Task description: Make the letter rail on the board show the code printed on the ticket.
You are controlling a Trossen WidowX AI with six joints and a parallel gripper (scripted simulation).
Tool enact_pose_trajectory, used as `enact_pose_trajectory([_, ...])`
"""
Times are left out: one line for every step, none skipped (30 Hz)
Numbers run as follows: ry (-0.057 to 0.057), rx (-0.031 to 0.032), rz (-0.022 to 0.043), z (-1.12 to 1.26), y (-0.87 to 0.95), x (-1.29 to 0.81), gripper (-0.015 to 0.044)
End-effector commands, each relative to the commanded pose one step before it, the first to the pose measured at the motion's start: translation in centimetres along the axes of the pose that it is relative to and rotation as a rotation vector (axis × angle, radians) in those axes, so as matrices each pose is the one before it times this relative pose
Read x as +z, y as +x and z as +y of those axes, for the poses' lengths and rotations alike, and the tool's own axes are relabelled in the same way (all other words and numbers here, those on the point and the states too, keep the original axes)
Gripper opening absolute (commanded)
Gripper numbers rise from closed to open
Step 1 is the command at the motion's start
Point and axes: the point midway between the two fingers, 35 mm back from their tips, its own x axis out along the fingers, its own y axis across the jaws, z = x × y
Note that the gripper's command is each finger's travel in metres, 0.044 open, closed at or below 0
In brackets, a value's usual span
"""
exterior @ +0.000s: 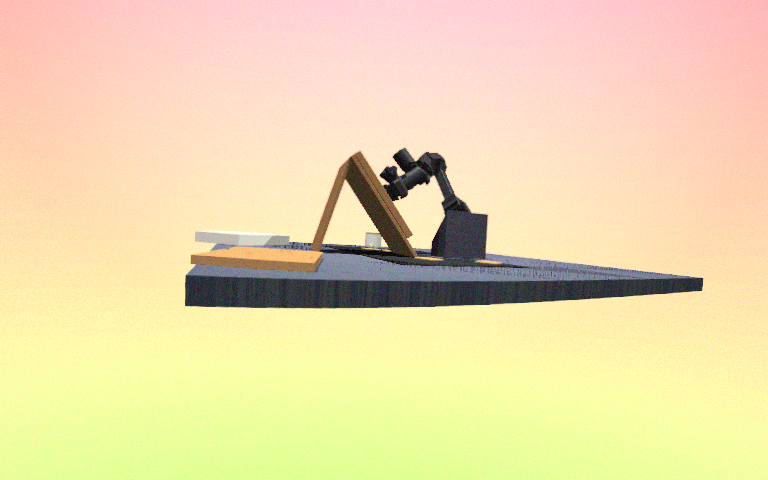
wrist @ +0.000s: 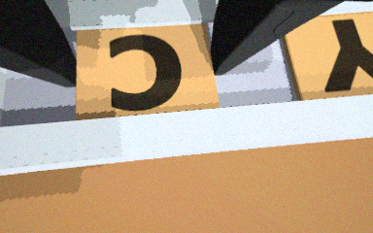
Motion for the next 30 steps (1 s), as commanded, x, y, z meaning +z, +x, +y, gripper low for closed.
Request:
enact_pose_trajectory([0.0044, -0.00489, 0.00108, 0.254, 0.046, -0.012, 0.0000])
enact_pose_trajectory([0.0000, 0.00001, 0.00000, 0.055, 0.000, 0.000, 0.0000])
enact_pose_trajectory([0.0000, 0.00001, 0.00000, 0.058, 0.000, 0.000, 0.0000])
enact_pose_trajectory([0.0000, 0.00001, 0.00000, 0.055, 0.000, 0.000, 0.0000])
enact_pose_trajectory([0.0000, 0.00001, 0.00000, 0.055, 0.000, 0.000, 0.0000])
enact_pose_trajectory([0.0000, 0.00001, 0.00000, 0.058, 0.000, 0.000, 0.0000])
enact_pose_trajectory([0.0000, 0.00001, 0.00000, 0.055, 0.000, 0.000, 0.0000])
enact_pose_trajectory([0.0000, 0.00001, 0.00000, 0.055, 0.000, 0.000, 0.0000])
enact_pose_trajectory([0.0000, 0.00001, 0.00000, 0.058, 0.000, 0.000, 0.0000])
enact_pose_trajectory([0.0000, 0.00001, 0.00000, 0.055, 0.000, 0.000, 0.0000])
enact_pose_trajectory([0.0000, 0.00001, 0.00000, 0.055, 0.000, 0.000, 0.0000])
enact_pose_trajectory([0.0000, 0.00001, 0.00000, 0.058, 0.000, 0.000, 0.0000])
enact_pose_trajectory([0.0000, 0.00001, 0.00000, 0.055, 0.000, 0.000, 0.0000])
enact_pose_trajectory([0.0000, 0.00001, -0.00001, 0.055, 0.000, 0.000, 0.0000])
enact_pose_trajectory([0.0000, 0.00001, 0.00000, 0.058, 0.000, 0.000, 0.0000])
enact_pose_trajectory([0.0000, 0.00001, 0.00000, 0.055, 0.000, 0.000, 0.0000])
enact_pose_trajectory([0.0000, 0.00001, -0.00001, 0.055, 0.000, 0.000, 0.0000])
enact_pose_trajectory([0.0000, 0.00001, 0.00000, 0.058, 0.000, 0.001, 0.0000])
enact_pose_trajectory([0.0000, 0.00001, 0.00000, 0.055, 0.000, 0.001, 0.0000])
enact_pose_trajectory([0.0000, 0.00001, -0.00001, 0.055, 0.000, 0.000, 0.0000])
enact_pose_trajectory([0.0000, 0.00001, 0.00000, 0.058, 0.000, 0.001, 0.0000])
enact_pose_trajectory([0.0000, 0.00001, 0.00000, 0.055, 0.000, 0.001, 0.0000])
enact_pose_trajectory([0.0000, 0.00002, 0.00000, 0.057, 0.000, 0.001, 0.0000])
enact_pose_trajectory([0.0000, 0.00001, 0.00000, 0.058, 0.000, 0.001, 0.0000])
enact_pose_trajectory([0.0000, 0.00001, 0.00000, 0.055, 0.000, 0.001, 0.0000])
enact_pose_trajectory([0.0000, 0.00001, 0.00000, 0.057, 0.000, 0.001, 0.0000])
enact_pose_trajectory([0.0000, 0.00001, -0.00001, 0.058, 0.000, 0.001, 0.0000])
enact_pose_trajectory([0.0000, 0.00001, 0.00000, 0.055, 0.000, 0.001, 0.0000])
enact_pose_trajectory([0.0000, 0.00001, 0.00000, 0.057, 0.000, 0.001, 0.0000])
enact_pose_trajectory([0.0000, 0.00001, -0.00001, 0.057, 0.000, 0.001, 0.0000])
